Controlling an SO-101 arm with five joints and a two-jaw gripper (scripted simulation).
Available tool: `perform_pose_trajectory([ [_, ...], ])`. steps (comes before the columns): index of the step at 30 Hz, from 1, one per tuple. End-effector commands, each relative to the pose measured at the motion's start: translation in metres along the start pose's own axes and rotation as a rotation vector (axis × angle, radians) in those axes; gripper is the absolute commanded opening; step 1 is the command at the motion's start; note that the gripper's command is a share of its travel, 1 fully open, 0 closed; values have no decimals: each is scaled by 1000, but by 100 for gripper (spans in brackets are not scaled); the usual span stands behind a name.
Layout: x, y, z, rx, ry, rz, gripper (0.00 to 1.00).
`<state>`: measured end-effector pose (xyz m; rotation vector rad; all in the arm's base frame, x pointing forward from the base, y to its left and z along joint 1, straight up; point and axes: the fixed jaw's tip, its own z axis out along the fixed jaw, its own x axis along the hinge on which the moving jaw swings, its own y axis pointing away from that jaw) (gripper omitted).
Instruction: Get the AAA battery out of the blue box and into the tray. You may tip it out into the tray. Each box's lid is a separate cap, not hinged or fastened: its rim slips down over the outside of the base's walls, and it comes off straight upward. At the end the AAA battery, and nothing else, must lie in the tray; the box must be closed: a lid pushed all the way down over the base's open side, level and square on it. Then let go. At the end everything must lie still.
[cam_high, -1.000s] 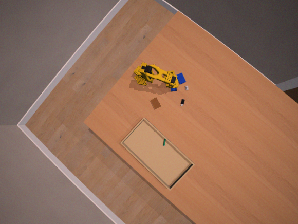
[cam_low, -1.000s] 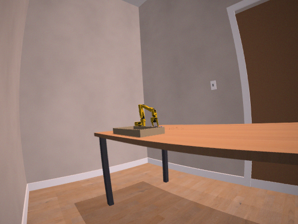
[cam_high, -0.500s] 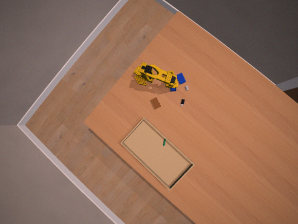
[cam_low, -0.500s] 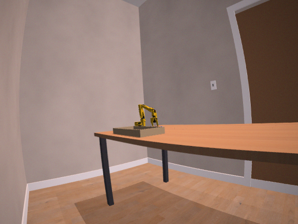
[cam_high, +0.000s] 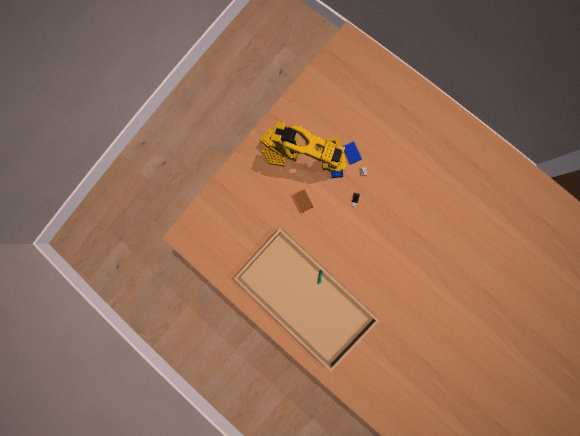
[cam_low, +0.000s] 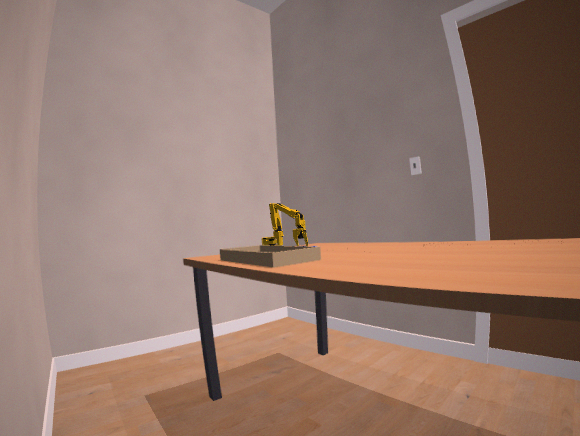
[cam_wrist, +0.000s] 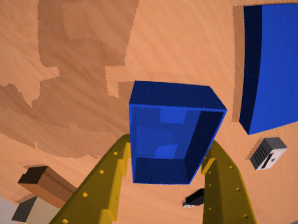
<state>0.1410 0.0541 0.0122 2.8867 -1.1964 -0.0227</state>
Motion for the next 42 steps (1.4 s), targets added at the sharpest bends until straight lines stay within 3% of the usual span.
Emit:
perform_pose_trajectory([
  [1, -1, -3, -1, 21, 7, 0, 20],
  [42, -1, -3, -1, 21, 7, 0, 24],
])
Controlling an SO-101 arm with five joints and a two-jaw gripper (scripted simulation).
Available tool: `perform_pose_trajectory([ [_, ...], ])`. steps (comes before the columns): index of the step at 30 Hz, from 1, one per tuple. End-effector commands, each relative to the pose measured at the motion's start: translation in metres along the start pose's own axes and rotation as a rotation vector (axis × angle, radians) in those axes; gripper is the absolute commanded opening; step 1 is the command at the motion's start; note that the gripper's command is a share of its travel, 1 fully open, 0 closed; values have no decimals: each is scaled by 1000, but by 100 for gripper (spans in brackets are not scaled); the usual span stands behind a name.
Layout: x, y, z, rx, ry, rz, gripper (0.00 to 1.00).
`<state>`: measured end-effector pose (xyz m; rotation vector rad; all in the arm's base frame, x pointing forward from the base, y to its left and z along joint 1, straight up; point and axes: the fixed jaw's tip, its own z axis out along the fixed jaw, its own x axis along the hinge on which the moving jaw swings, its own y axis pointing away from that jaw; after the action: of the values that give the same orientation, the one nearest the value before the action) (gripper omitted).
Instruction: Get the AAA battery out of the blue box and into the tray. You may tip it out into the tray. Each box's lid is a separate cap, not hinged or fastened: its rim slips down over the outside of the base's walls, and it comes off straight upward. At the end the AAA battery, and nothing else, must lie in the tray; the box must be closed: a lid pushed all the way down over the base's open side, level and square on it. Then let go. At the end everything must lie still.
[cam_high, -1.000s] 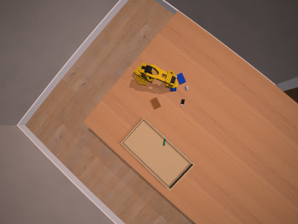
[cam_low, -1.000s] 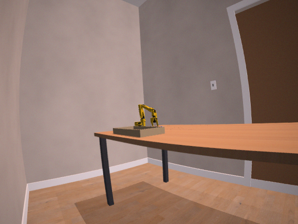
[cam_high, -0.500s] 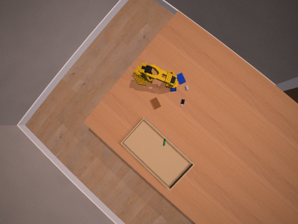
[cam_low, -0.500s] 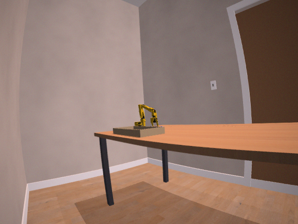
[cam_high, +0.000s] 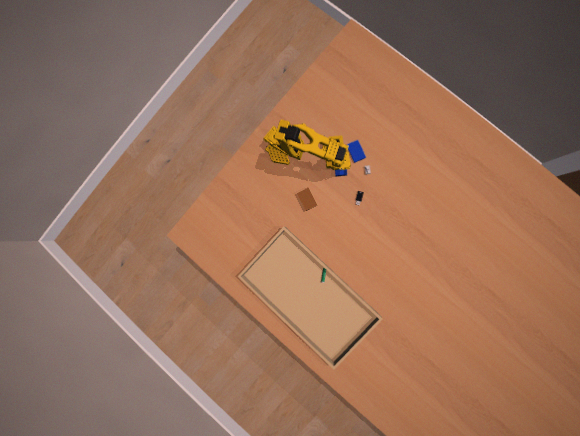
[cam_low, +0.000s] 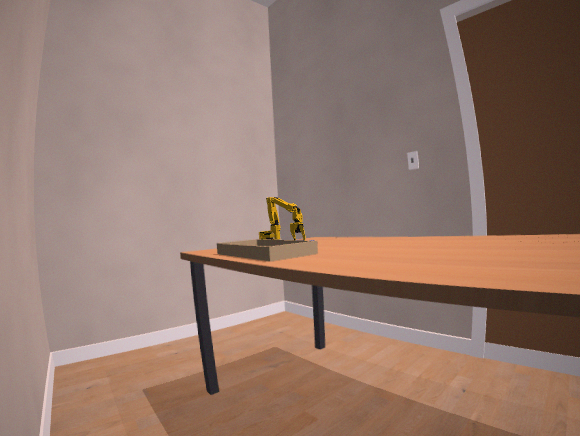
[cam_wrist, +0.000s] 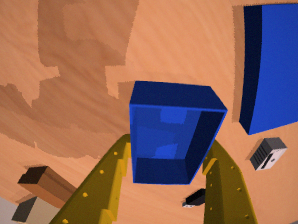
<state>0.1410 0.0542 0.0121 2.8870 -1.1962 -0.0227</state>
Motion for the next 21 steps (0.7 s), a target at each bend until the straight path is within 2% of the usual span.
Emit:
perform_pose_trajectory([
  [1, -1, -3, -2, 21, 7, 0, 24],
  [21, -1, -3, -2, 21, 7, 0, 29],
])
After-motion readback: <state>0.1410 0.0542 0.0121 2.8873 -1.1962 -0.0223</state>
